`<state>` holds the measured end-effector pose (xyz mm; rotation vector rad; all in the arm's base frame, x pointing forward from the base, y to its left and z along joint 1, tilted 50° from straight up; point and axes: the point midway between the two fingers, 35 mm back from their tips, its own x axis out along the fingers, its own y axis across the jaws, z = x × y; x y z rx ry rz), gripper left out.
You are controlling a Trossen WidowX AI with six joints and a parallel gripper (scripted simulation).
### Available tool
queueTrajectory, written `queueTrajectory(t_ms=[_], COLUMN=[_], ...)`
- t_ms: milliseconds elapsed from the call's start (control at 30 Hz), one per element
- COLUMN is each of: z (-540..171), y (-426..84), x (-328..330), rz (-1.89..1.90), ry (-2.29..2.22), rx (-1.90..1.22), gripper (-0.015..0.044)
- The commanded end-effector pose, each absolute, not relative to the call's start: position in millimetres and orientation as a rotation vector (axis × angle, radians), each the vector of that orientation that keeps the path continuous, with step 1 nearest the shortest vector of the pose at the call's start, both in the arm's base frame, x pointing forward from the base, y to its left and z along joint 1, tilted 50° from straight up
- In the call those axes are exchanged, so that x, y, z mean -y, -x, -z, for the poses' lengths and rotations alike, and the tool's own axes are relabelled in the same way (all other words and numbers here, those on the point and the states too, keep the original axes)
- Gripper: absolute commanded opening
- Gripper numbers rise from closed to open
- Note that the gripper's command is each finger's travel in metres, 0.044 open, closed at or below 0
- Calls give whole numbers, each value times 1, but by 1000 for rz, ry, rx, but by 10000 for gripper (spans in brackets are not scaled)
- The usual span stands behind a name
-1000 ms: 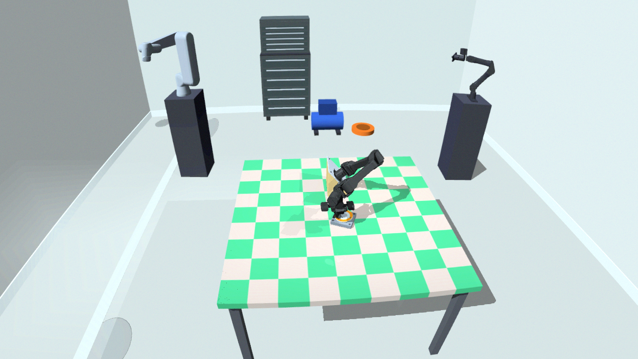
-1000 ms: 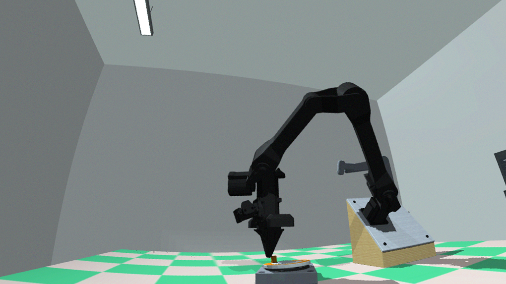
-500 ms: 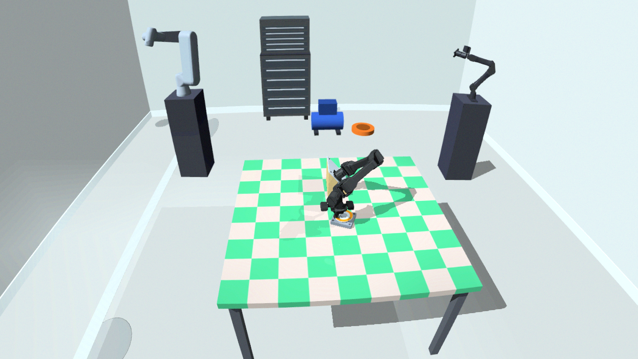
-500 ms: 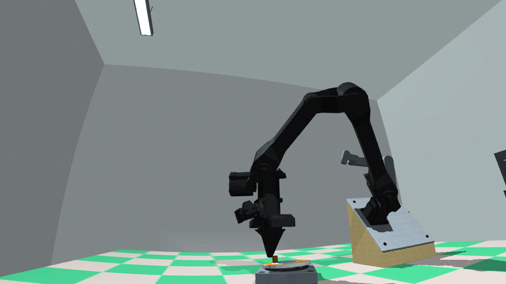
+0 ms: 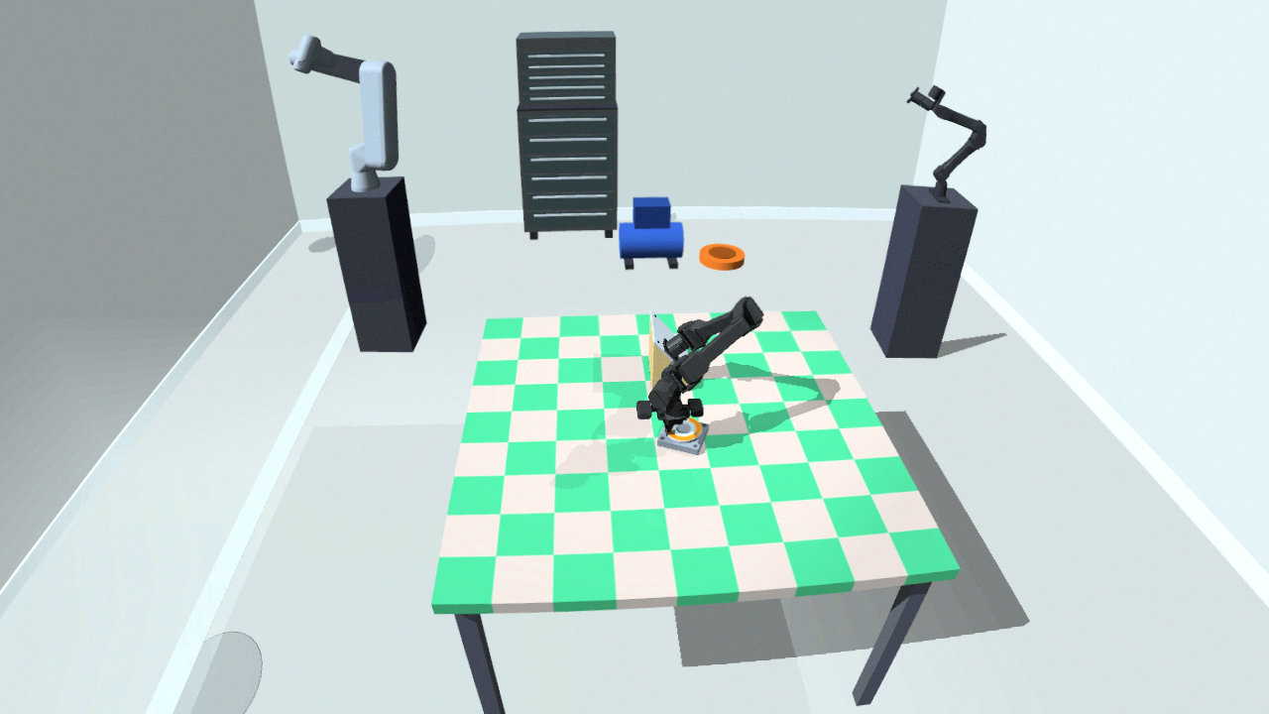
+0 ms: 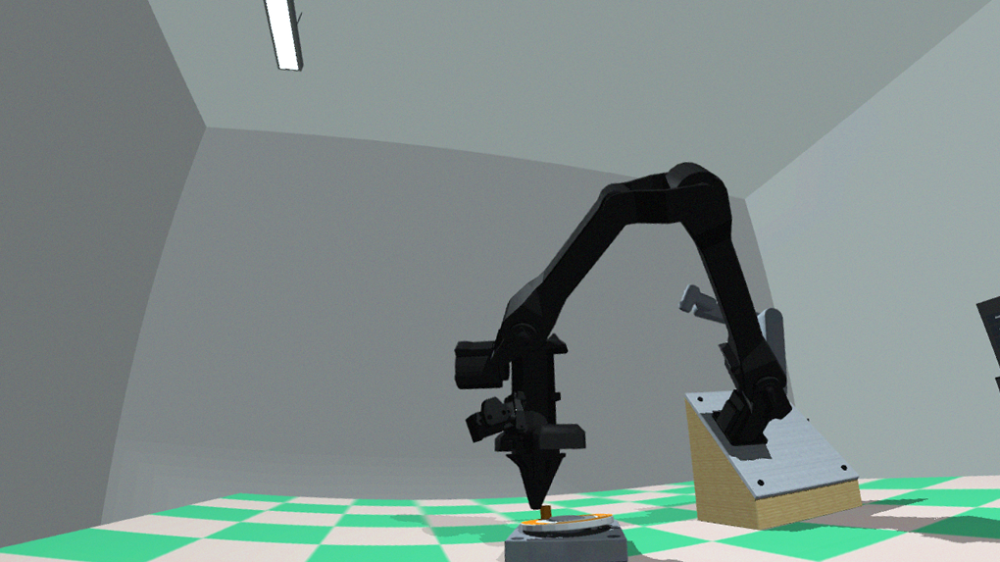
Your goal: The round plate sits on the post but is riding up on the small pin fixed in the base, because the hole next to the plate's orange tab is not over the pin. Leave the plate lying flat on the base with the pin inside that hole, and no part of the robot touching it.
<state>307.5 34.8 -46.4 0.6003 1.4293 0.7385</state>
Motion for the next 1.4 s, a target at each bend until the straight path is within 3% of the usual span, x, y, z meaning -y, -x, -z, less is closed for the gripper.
queueTrajectory(t_ms=[0,1367], z=[49,52], y=[-300,-289], x=[-36,-34], rz=[-741,-741], ry=[-600,-600], rx=[-1447,-1448], gripper=[0,0])
